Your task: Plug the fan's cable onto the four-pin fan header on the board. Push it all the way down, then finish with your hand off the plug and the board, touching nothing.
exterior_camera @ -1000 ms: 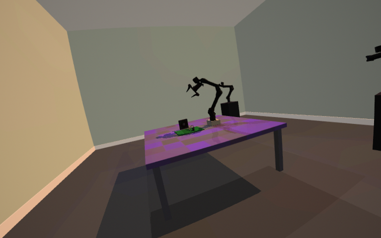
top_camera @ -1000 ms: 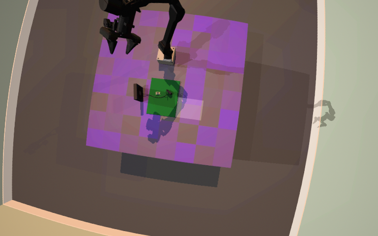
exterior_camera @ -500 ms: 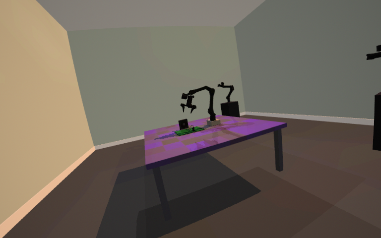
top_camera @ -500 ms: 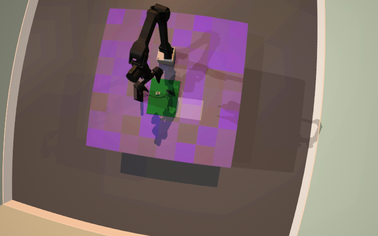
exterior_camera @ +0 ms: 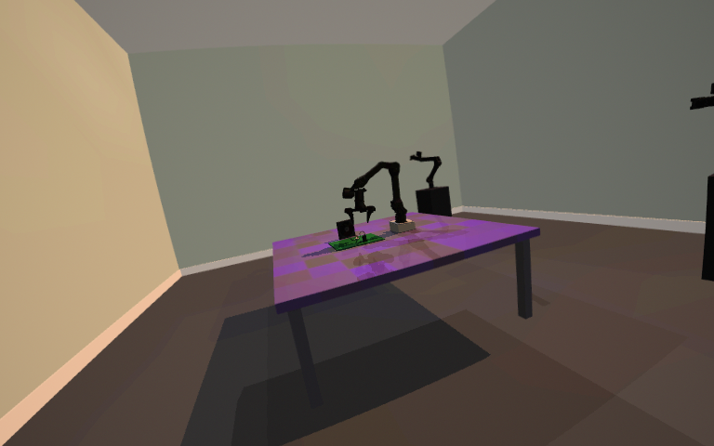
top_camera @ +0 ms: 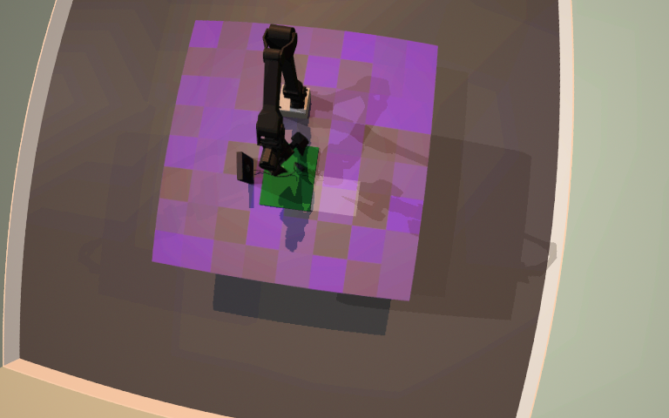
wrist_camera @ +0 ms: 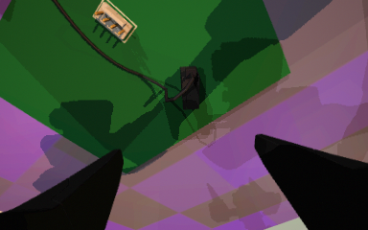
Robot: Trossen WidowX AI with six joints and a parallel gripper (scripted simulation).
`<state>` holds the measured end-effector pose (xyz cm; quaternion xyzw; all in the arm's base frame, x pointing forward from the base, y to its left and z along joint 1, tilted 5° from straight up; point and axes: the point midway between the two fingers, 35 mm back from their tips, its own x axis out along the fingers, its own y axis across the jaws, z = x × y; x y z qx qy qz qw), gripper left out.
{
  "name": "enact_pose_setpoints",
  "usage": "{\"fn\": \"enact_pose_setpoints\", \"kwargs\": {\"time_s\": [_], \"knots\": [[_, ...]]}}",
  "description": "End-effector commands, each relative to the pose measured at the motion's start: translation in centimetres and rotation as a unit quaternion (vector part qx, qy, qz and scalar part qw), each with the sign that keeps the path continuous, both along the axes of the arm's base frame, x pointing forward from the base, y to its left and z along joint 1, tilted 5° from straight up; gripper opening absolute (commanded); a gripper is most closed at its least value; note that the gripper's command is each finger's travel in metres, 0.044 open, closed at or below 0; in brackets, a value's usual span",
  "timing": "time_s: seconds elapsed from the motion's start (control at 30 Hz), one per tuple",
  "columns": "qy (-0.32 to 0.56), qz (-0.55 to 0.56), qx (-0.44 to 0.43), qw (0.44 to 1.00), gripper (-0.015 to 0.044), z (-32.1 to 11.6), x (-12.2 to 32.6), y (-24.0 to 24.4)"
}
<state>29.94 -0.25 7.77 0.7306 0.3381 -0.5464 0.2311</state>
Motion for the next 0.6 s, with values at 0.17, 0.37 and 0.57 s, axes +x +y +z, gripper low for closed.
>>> {"fn": "enact_pose_setpoints", "kwargs": {"time_s": [0.17,0.37,0.57], "knots": [[0.022,-0.002,0.001,1.0,0.044,-4.9,-1.0,0.4],[0.022,-0.002,0.001,1.0,0.044,-5.6,-1.0,0.5],[0.022,-0.002,0.001,1.0,0.044,-6.6,-1.0,0.5]]}}
